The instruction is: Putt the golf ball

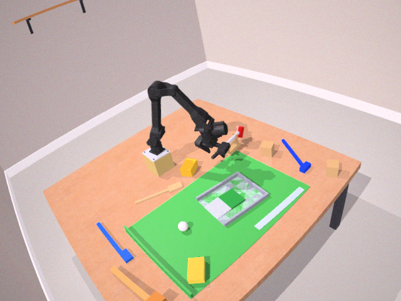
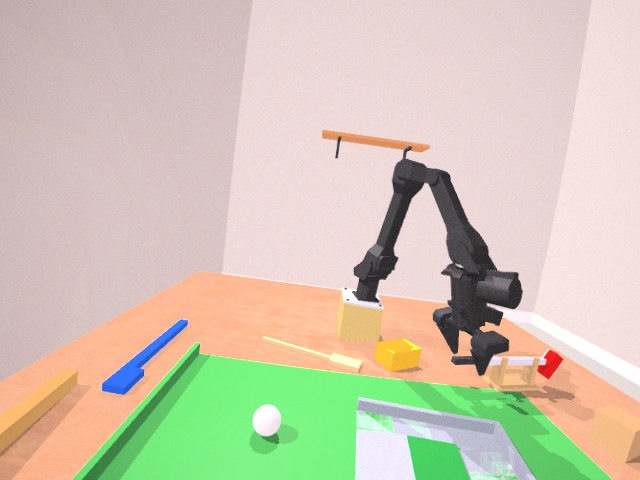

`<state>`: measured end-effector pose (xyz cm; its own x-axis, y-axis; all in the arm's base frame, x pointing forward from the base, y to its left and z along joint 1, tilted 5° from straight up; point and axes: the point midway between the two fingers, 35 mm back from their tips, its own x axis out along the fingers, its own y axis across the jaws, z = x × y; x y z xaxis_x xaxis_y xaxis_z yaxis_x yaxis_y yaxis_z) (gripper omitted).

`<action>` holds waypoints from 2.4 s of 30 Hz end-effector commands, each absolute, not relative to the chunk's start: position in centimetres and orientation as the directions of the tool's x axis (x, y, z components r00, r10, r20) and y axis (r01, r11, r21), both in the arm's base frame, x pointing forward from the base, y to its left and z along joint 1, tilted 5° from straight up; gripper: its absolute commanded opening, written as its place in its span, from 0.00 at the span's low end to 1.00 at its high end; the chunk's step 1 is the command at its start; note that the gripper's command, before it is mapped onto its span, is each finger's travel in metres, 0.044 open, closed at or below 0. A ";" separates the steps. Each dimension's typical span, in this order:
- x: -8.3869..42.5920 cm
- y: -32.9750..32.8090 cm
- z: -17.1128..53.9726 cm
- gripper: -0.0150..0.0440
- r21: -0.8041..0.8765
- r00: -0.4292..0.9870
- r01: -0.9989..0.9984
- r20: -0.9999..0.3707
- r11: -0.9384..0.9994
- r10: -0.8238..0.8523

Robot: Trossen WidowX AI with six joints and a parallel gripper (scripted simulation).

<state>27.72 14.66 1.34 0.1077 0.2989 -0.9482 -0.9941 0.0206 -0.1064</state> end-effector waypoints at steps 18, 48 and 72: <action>27.9 14.8 -1.2 1.00 -0.102 0.103 -0.995 -0.948 0.017 0.302; 28.2 14.8 2.0 0.25 -0.111 0.112 -0.994 -0.947 0.021 0.301; 29.8 8.9 8.2 0.25 -0.083 0.149 -0.961 -0.959 0.264 0.242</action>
